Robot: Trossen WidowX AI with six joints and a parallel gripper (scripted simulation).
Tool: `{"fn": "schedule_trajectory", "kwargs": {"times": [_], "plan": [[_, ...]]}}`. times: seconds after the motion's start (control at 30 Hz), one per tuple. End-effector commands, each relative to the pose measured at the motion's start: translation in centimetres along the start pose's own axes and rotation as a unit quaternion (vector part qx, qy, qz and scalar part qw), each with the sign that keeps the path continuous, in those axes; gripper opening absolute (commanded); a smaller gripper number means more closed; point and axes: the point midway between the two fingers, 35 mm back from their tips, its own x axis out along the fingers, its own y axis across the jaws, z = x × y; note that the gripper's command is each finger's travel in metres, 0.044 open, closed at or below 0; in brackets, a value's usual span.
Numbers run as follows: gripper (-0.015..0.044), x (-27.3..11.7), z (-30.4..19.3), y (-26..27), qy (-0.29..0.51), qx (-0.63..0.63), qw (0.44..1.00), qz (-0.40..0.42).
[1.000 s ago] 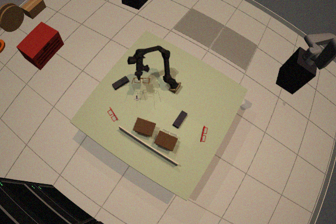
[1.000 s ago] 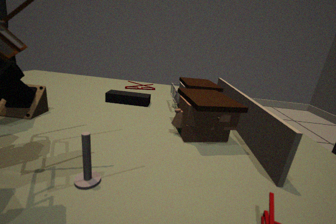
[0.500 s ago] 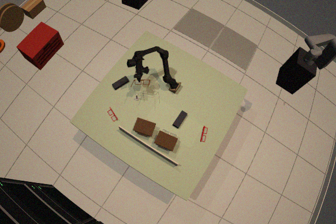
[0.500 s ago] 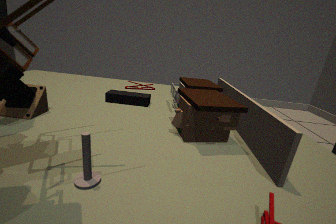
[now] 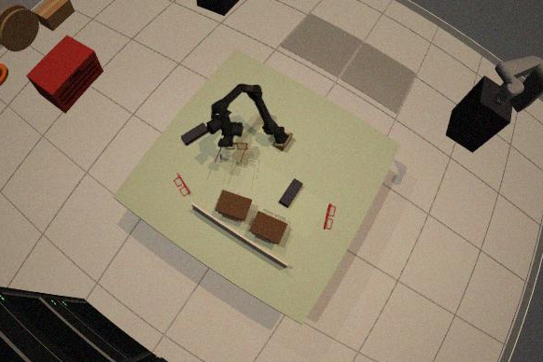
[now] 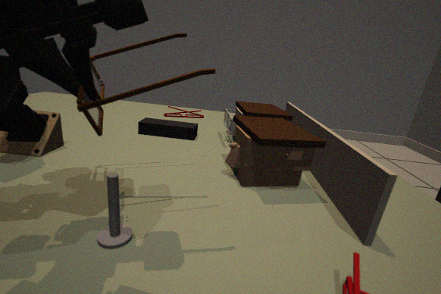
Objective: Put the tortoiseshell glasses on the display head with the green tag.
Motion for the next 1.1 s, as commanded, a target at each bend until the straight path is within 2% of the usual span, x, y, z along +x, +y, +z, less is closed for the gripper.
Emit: {"fn": "schedule_trajectory", "kwargs": {"times": [0.0, 0.53, 0.73, 1.07], "plan": [[0.0000, 1.9, 1.2, -0.8, 0.003, 0.013, 0.999, 0.048], [0.0000, 6.7, 6.0, -3.7, 0.109, 0.053, 0.979, 0.166], [0.0000, 7.9, 7.8, -4.5, 0.165, 0.057, 0.968, 0.180], [0.0000, 8.4, 7.4, -4.2, 0.179, 0.055, 0.966, 0.181]]}}
